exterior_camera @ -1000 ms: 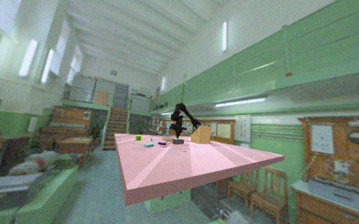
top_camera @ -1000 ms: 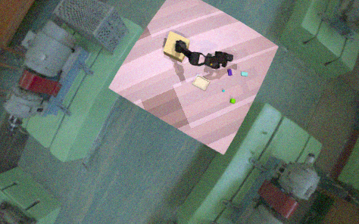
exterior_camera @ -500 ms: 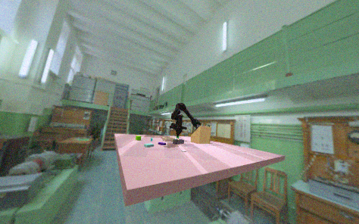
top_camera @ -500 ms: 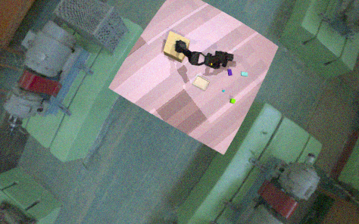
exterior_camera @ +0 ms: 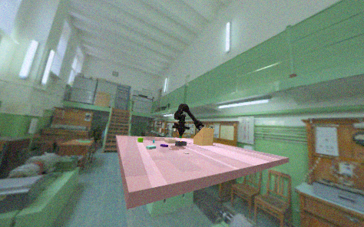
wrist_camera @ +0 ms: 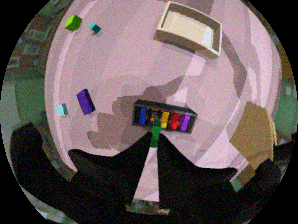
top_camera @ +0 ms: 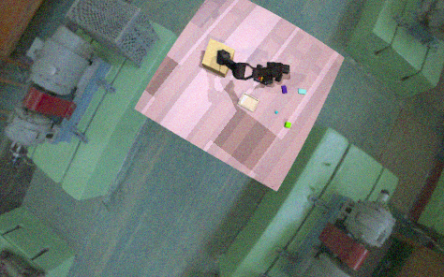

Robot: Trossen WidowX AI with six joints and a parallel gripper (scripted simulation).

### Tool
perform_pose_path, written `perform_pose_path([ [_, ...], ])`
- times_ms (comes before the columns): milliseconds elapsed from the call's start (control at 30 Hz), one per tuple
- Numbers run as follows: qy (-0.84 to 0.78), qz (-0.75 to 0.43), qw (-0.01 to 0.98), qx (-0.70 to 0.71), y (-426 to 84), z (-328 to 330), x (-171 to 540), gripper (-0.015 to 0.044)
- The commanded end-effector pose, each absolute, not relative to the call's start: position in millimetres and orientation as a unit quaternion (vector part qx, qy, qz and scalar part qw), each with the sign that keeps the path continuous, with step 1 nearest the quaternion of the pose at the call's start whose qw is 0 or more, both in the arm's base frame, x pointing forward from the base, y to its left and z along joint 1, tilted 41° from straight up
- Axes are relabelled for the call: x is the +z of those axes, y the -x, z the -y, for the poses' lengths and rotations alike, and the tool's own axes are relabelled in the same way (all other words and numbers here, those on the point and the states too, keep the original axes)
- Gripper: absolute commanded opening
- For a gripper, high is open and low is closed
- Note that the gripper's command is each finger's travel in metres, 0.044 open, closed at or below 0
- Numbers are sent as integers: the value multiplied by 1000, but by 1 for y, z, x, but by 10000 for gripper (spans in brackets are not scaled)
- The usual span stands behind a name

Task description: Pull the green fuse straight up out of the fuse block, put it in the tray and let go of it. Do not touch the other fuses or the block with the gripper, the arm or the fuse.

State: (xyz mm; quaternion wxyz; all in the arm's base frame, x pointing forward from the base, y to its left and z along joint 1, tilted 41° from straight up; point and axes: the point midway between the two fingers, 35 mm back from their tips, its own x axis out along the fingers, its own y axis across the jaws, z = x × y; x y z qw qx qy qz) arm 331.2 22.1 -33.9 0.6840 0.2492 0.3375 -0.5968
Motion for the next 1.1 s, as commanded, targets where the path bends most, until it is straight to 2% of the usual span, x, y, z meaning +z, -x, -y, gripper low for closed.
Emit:
perform_pose_path([
  [0,-255,-336,684,-595,-333,-25,-30,0],
  [533,-261,-342,682,-592,-341,52,36,0],
  [1067,-251,-332,686,-597,-314,136,105,0],
])
